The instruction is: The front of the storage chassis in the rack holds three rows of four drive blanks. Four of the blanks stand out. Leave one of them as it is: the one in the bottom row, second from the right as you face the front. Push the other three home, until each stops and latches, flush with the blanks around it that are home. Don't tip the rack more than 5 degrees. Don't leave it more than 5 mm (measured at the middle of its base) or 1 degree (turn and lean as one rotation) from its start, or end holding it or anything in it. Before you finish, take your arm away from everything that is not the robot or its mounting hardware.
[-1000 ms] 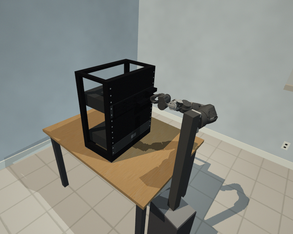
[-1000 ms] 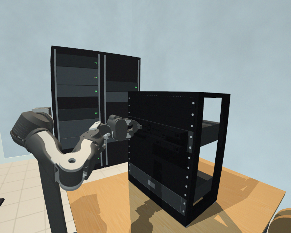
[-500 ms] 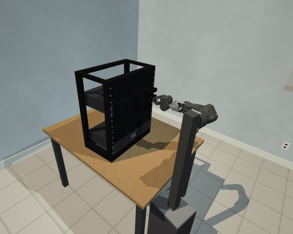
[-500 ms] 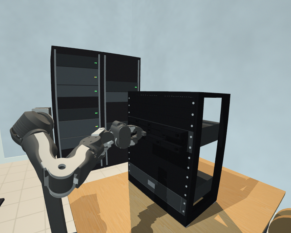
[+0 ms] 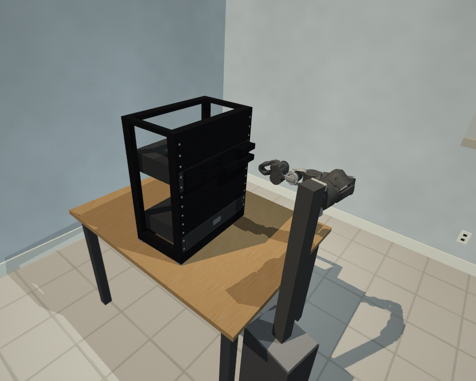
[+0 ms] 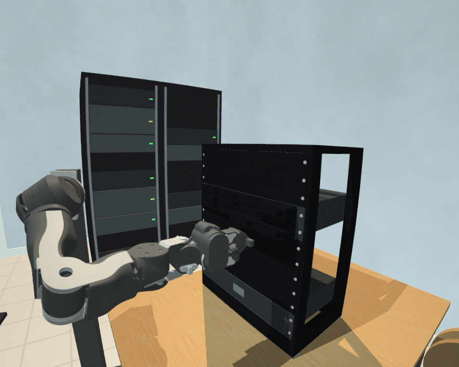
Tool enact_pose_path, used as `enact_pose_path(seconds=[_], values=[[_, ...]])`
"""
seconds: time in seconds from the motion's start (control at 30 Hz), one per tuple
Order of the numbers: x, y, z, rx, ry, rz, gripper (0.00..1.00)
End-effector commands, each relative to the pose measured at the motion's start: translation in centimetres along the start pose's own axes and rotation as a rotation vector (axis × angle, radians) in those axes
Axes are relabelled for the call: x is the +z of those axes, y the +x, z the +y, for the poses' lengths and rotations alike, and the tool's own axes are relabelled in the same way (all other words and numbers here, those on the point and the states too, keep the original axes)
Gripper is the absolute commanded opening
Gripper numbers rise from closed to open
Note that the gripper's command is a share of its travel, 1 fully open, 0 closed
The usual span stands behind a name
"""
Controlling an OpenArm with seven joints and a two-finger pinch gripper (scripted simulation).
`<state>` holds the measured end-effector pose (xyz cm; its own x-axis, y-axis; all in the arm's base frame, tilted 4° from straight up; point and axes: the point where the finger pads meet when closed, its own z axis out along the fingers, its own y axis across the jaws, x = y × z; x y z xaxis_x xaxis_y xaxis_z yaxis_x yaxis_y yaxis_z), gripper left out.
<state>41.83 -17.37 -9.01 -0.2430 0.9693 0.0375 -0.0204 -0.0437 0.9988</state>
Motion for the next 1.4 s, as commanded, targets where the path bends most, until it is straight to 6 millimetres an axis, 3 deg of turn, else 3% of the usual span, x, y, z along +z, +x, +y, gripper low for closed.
enact_pose_path(seconds=[0.0, 0.27, 0.5, 0.73, 1.37], values=[[0.0, 0.1, 0.4, 0.003, -0.018, 0.012, 0.0], [0.6, 0.0, 0.4, 0.003, -0.018, 0.011, 0.0], [4.3, 0.1, 0.4, 0.004, -0.017, 0.012, 0.0], [6.3, 0.1, 0.4, 0.004, -0.016, 0.012, 0.0], [6.5, 0.2, 0.5, 0.004, -0.019, 0.015, 0.0]])
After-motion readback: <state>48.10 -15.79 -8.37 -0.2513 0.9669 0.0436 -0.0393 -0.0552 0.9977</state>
